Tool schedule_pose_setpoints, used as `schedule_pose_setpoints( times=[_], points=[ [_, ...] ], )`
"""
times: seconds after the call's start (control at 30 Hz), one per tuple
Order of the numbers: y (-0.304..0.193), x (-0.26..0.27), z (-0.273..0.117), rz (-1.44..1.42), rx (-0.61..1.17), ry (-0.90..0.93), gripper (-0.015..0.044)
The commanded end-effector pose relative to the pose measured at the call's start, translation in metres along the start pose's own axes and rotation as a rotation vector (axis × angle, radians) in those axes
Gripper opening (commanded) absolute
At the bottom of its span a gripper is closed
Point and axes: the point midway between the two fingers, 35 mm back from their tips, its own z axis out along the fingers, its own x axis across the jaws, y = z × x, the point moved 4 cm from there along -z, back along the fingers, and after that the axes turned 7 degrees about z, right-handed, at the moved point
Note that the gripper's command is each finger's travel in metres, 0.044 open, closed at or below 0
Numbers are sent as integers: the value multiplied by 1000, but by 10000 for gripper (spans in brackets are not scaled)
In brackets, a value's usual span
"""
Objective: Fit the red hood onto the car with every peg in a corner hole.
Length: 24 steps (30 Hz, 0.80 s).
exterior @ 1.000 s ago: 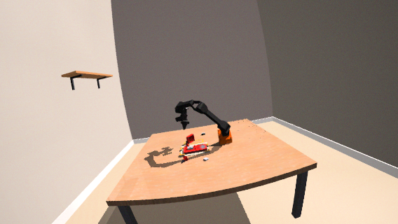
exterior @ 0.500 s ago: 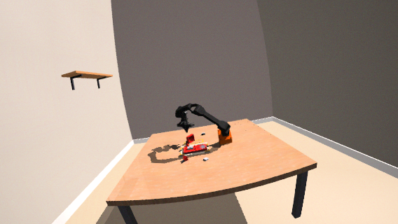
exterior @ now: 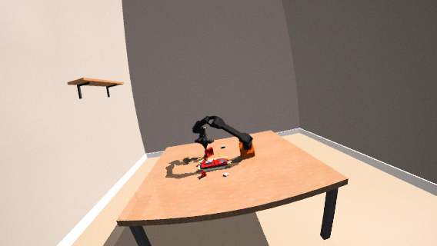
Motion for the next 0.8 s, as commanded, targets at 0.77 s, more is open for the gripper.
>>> schedule_pose_setpoints(
  times=[0.77],
  points=[
    [0,8,5,6,-5,-3,0]
  ],
)
